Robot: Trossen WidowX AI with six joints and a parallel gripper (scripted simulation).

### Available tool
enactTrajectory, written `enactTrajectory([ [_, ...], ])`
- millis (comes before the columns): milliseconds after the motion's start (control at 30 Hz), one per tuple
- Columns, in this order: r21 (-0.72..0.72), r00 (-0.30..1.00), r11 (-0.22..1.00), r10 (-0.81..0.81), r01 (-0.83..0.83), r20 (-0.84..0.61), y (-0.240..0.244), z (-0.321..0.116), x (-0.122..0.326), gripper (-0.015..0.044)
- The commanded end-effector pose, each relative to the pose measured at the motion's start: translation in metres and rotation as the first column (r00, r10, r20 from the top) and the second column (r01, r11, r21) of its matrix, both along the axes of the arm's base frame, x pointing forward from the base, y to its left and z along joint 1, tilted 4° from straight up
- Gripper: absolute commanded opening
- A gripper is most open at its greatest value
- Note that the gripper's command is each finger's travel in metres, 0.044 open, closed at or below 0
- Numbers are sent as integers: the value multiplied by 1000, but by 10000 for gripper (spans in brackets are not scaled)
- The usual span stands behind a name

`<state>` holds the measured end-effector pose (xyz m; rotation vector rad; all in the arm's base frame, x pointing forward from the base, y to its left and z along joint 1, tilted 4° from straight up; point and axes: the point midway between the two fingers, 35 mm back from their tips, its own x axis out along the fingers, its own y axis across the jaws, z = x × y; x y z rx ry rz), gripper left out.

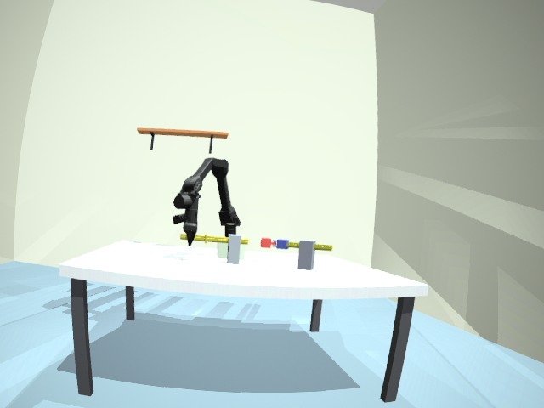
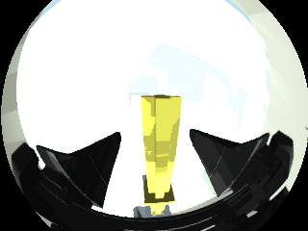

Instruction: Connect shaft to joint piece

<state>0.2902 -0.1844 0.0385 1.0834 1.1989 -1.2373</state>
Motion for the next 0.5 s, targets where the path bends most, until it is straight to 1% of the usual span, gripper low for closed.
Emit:
enactTrajectory([
  [0, -1, 1000, 1000, -5, 5, -5, 0, -2, -1, 309],
  [267, -1, 1000, 1000, -5, 5, -5, 0, -2, -1, 102],
  [467, -1, 1000, 1000, -5, 5, -5, 0, -2, -1, 102],
])
